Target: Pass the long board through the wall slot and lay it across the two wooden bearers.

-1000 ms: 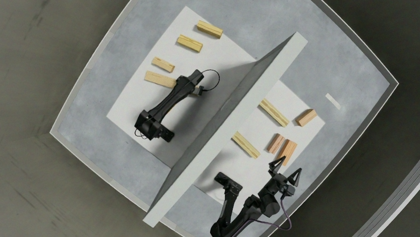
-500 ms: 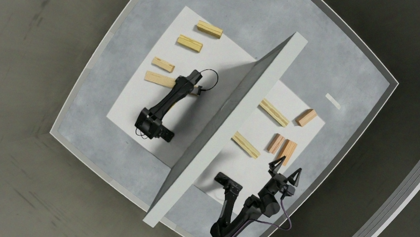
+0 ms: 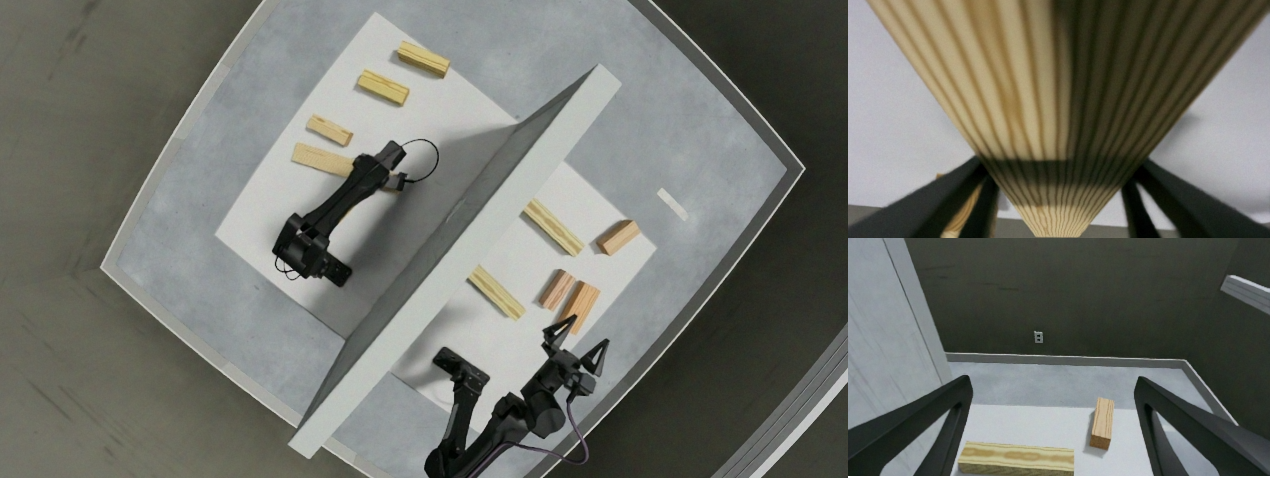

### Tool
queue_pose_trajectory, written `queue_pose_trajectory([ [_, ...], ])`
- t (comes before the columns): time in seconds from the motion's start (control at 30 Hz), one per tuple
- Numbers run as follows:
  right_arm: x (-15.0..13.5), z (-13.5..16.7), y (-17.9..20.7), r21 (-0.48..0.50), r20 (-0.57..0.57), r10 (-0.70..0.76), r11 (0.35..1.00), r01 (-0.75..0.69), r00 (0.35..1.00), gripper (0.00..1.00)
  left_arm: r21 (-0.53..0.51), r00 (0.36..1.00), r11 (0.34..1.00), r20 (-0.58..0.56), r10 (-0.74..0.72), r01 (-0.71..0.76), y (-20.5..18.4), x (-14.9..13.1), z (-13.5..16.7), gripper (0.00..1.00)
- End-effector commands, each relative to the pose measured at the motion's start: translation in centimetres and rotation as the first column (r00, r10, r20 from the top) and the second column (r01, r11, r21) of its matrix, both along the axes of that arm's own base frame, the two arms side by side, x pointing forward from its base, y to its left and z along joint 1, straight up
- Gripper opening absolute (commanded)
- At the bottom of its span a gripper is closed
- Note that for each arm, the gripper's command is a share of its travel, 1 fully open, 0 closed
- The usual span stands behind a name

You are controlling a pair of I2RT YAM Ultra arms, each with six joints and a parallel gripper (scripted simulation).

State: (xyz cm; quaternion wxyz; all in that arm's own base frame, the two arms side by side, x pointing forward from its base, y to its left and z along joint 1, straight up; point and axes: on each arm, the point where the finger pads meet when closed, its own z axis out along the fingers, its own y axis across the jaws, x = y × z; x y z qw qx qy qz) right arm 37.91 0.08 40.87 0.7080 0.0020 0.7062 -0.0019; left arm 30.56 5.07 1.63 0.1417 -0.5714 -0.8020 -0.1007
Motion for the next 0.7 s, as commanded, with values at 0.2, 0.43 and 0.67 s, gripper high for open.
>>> queue_pose_trajectory([
  [0.2, -1.0, 2.0, -0.5, -0.001, 0.040, -0.016, 1.000, 0.016, 0.999, 1.00, 0.001, 0.999, 1.000, 0.042, -0.015, 0.015, -0.2, 1.3, 0.7, 0.00],
  [0.43, -1.0, 2.0, -0.5, -0.001, 0.040, -0.016, 1.000, 0.016, 0.999, 1.00, 0.001, 0.999, 1.000, 0.042, -0.015, 0.015, -0.2, 1.3, 0.7, 0.00],
  [0.67, -1.0, 2.0, -0.5, -0.001, 0.040, -0.016, 1.000, 0.016, 0.999, 1.00, 0.008, 0.998, 1.000, 0.059, -0.015, 0.015, -0.2, 1.4, 3.2, 0.00],
])
